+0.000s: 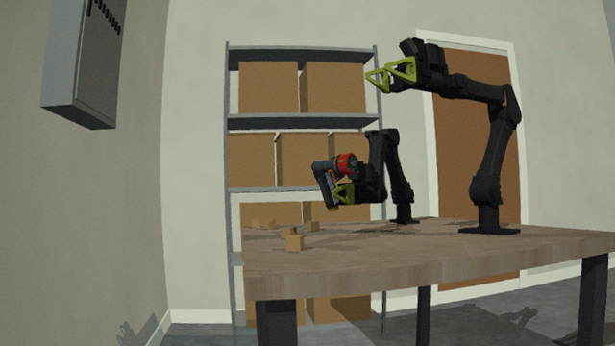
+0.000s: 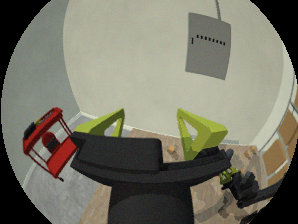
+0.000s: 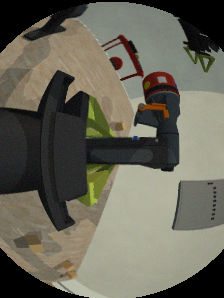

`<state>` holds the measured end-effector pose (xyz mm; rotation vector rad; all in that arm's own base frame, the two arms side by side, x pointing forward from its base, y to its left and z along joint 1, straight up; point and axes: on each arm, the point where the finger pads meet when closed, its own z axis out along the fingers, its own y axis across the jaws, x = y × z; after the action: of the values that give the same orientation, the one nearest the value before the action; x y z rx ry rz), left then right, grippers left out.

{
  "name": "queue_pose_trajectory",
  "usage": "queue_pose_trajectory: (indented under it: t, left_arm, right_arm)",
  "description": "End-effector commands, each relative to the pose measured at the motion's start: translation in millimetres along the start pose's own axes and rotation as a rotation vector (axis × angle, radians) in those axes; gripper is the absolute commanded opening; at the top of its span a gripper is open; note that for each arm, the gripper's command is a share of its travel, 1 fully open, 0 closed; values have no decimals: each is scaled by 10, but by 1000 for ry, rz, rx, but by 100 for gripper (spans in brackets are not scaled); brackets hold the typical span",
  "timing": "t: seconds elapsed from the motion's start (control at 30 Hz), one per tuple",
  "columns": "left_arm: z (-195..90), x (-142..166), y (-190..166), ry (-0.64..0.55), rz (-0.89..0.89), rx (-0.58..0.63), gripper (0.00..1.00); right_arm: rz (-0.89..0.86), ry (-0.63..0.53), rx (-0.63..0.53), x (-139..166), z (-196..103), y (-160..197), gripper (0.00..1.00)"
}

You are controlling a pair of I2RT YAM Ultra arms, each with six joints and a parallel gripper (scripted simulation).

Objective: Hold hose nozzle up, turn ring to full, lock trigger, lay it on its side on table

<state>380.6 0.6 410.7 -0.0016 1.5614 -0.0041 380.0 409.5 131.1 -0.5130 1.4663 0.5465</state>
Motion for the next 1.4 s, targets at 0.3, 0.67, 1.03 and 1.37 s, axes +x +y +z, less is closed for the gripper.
queue_pose_trajectory:
  t: [0.3,0.67,1.03,1.37]
  left_arm:
    - [191,211,-390,-33,-81,250,87]
    - [205,790,-936,15,-190,608,87]
    - [-55,1323,-1283,101,-270,890,87]
    - [-465,1740,-1544,196,-325,1138,87]
  right_arm:
    - [45,-180,9,-692,83,-55,35]
    - [45,-180,9,-692,83,-55,35]
    - [45,-180,9,-692,83,-55,35]
    - [45,-180,9,-692,83,-55,35]
